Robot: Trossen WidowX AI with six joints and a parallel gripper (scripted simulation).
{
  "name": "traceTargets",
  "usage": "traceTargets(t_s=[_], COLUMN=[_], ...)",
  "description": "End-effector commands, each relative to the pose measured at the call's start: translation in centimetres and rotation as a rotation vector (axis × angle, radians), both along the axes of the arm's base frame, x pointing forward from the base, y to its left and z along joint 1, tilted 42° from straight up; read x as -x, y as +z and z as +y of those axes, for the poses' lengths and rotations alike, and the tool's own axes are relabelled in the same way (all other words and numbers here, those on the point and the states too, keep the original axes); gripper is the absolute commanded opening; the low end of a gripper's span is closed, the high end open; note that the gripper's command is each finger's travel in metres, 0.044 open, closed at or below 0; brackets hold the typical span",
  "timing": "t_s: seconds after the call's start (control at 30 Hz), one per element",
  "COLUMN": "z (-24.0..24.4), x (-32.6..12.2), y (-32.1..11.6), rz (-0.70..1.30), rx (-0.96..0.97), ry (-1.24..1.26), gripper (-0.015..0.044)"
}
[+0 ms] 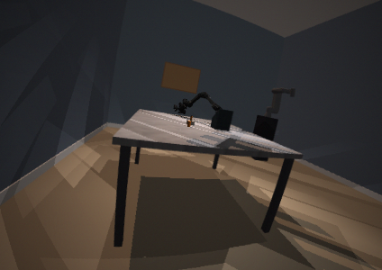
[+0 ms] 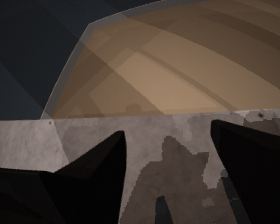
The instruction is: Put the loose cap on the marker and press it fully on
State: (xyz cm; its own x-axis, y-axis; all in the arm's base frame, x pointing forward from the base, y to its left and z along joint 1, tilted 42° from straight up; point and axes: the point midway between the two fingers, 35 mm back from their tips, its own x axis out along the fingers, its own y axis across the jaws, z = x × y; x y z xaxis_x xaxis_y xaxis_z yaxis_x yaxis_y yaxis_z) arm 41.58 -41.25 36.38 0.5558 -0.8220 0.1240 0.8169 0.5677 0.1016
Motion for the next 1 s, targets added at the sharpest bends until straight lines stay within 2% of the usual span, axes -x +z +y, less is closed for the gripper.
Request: traceTargets(t_s=[0.0, 0.27, 0.5, 0.73, 0.97], z=[3.6, 13.6, 23.8, 34.0, 43.7], x=[-4.0, -10.3, -12.5, -11.1, -6.1], y=[-4.8, -13.7, -21.6, -28.9, -34.9], rz=[0.139, 0.446, 0.748, 1.078, 1.455], rx=[-0.080, -0.188, -0.227, -0.201, -0.078], ry=[0.064, 0.216, 0.351, 0.479, 0.601], gripper=[0.0252, 0.0252, 0.0252, 0.0252, 0.0252])
